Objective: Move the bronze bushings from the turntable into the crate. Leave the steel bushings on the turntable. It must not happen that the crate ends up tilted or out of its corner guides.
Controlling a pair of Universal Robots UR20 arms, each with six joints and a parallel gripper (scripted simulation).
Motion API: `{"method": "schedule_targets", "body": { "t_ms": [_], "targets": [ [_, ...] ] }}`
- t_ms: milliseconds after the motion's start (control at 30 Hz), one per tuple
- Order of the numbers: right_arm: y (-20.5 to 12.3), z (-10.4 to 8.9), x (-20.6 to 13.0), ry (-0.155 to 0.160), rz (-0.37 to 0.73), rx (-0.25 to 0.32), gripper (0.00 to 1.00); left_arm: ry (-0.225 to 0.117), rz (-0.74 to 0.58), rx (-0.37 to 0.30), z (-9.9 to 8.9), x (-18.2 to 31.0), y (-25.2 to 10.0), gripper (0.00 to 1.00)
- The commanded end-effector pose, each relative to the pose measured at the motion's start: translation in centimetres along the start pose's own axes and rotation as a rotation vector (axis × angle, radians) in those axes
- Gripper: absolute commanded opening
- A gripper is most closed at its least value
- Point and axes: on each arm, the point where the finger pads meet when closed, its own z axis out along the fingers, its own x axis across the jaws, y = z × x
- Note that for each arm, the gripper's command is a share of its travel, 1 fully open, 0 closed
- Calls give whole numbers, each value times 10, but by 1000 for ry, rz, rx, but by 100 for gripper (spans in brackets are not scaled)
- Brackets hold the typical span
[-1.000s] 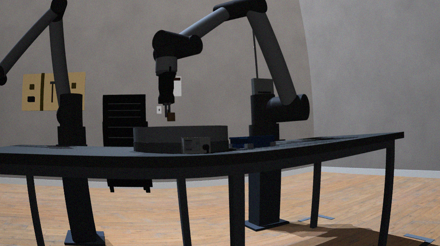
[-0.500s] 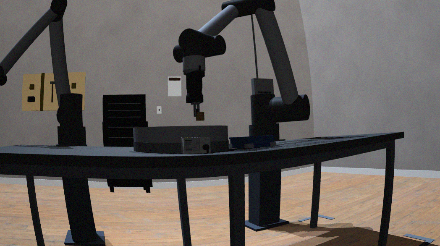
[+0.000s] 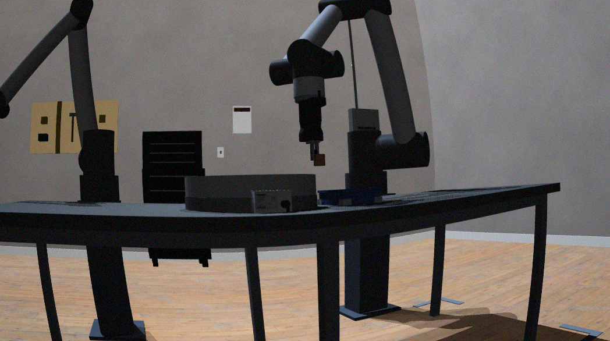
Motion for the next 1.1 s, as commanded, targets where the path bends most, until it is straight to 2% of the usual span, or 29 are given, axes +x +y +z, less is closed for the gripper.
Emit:
{"method": "schedule_targets", "body": {
  "t_ms": [0,367,1067],
  "targets": [
    [1,-1,0,0,0,-1,100,2,1,1,-2,-42,-11,0],
    [1,-1,0,0,0,-1,100,2,1,1,-2,-91,-23,0],
    [1,-1,0,0,0,-1,100,2,1,1,-2,-95,-24,0]
  ]
}}
